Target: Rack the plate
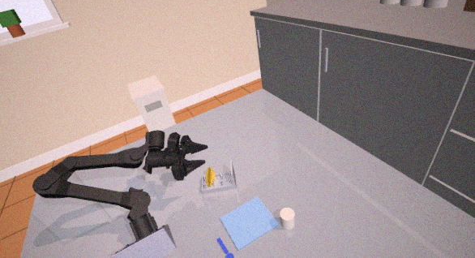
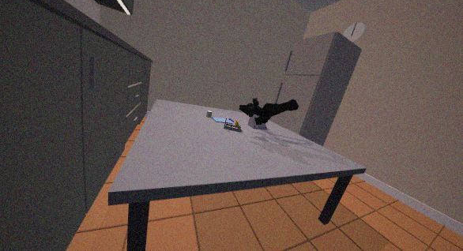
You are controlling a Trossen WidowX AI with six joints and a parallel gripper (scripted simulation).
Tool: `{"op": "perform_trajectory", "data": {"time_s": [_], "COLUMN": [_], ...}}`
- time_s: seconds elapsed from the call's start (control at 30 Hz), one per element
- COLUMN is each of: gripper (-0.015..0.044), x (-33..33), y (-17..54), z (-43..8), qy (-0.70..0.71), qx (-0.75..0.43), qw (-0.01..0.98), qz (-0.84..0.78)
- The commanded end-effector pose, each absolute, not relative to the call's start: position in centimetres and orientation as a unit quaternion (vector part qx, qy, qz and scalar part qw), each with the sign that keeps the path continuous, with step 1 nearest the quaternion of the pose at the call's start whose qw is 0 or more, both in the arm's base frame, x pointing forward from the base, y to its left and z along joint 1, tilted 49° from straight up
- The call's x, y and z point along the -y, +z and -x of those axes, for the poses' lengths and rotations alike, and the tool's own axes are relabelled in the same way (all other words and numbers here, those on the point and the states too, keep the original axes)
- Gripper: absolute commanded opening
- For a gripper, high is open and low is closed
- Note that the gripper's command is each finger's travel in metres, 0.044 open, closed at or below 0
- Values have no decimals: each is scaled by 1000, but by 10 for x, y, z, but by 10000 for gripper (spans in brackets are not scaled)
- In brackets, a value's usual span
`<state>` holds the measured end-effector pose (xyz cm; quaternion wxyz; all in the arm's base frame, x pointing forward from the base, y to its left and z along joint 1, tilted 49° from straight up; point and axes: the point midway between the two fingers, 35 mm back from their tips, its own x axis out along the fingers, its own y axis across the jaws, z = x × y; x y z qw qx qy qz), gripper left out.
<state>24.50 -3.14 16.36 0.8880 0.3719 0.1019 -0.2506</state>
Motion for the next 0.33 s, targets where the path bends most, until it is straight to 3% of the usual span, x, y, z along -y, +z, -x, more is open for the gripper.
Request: {"op": "perform_trajectory", "data": {"time_s": [0.0, 0.3], "gripper": [400, 400], "x": [37, 56], "y": [159, 142], "z": [-249, -253], "qy": [-261, -277], "qx": [-144, -260], "qw": [895, 893], "qz": [-333, -241]}}
